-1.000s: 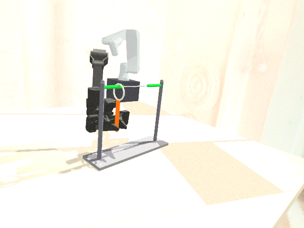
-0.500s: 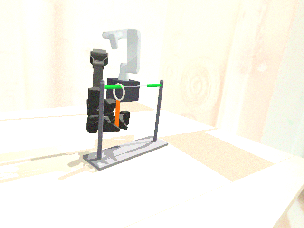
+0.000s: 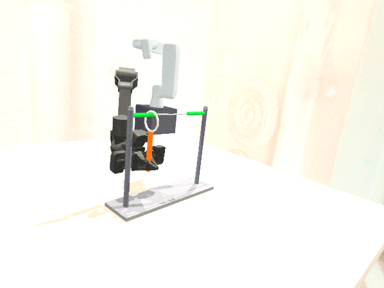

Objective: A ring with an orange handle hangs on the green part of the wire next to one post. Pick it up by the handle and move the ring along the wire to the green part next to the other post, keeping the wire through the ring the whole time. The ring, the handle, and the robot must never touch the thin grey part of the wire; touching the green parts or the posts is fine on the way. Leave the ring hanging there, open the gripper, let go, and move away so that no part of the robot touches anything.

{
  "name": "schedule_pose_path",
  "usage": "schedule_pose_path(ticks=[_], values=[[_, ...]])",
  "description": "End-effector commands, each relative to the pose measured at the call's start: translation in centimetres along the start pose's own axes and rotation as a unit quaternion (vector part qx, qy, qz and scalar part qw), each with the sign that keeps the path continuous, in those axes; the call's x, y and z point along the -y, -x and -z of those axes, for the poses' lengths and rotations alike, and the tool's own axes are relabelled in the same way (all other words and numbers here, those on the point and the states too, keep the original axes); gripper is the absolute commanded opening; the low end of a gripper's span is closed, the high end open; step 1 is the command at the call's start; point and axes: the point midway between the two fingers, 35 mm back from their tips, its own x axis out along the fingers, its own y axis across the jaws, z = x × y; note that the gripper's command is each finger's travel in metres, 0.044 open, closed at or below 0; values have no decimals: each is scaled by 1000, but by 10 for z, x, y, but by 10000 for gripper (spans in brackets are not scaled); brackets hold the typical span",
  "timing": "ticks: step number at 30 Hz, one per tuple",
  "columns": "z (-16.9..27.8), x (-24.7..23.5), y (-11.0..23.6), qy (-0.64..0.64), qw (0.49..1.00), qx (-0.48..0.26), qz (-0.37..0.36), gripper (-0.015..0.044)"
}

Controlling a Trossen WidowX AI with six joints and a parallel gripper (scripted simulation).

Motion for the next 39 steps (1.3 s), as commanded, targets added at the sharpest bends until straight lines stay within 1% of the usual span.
schedule_pose_path(ticks=[1, 9, 19, 39], values=[[0, 0, 0, 1, 1000, 0, 0, -150], [-2, 0, 0, 1, 1000, 0, 0, -150], [-19, 1, 1, 1, 1000, 1, -4, -150], [-20, -2, 1, 1, 1000, 1, -5, -150]])
